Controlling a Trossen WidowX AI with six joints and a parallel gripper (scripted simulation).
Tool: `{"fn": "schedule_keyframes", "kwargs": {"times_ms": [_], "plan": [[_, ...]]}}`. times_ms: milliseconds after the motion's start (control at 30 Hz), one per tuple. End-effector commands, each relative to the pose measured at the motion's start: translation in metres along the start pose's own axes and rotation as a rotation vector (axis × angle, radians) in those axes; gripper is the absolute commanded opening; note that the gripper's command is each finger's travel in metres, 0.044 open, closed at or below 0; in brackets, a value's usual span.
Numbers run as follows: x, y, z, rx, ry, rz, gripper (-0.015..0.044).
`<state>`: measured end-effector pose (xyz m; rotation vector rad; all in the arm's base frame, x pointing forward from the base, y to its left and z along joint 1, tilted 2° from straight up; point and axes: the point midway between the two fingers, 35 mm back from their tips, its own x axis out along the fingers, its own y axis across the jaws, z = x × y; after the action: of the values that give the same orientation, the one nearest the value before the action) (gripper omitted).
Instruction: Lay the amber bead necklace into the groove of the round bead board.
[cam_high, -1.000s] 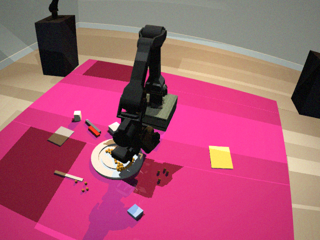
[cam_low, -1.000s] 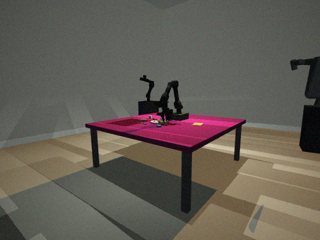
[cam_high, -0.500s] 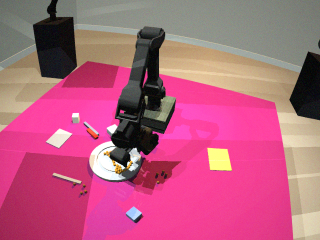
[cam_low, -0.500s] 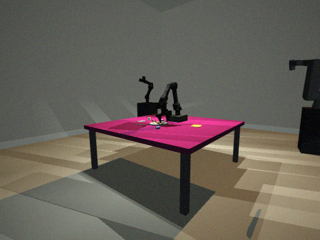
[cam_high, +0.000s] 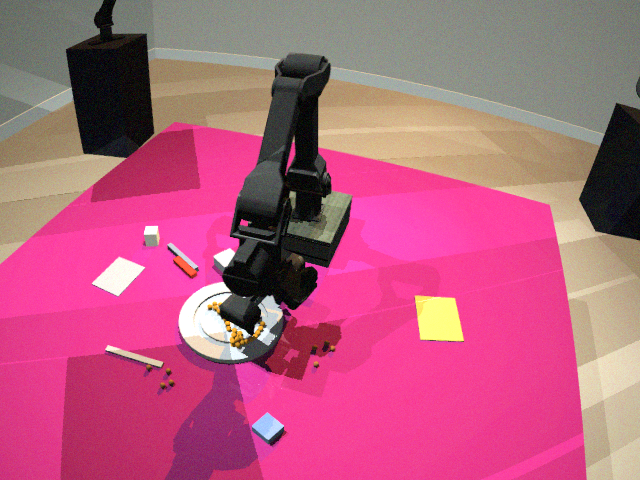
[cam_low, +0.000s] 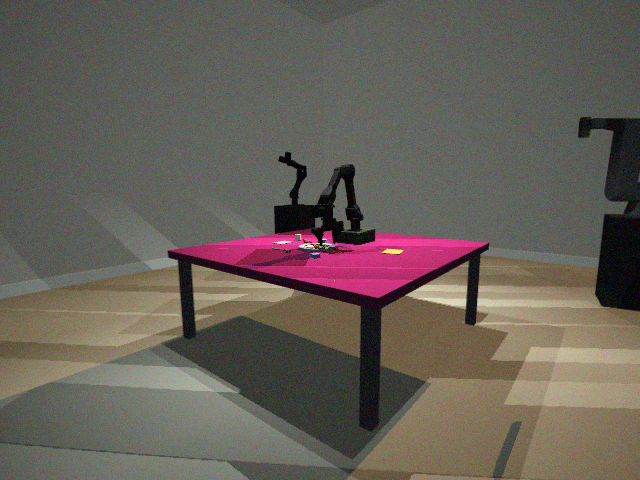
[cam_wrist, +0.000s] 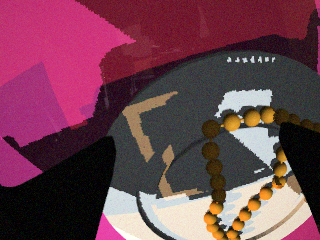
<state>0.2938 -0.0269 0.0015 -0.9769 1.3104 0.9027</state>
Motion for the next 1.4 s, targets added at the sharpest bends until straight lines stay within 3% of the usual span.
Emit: {"fn": "schedule_keyframes", "kwargs": {"times_ms": [0, 133, 367, 533, 1367], "plan": [[0.0, 0.0, -0.001, 0.006, 0.004, -0.001, 0.044], [0.0, 0.0, -0.001, 0.006, 0.004, -0.001, 0.044], [-0.032, -0.006, -0.011, -0.075, 0.005, -0.002, 0.0256], [-0.029, -0.006, -0.011, -0.078, 0.005, -0.002, 0.0125], [0.004, -0.006, -0.011, -0.077, 0.005, -0.002, 0.012]]}}
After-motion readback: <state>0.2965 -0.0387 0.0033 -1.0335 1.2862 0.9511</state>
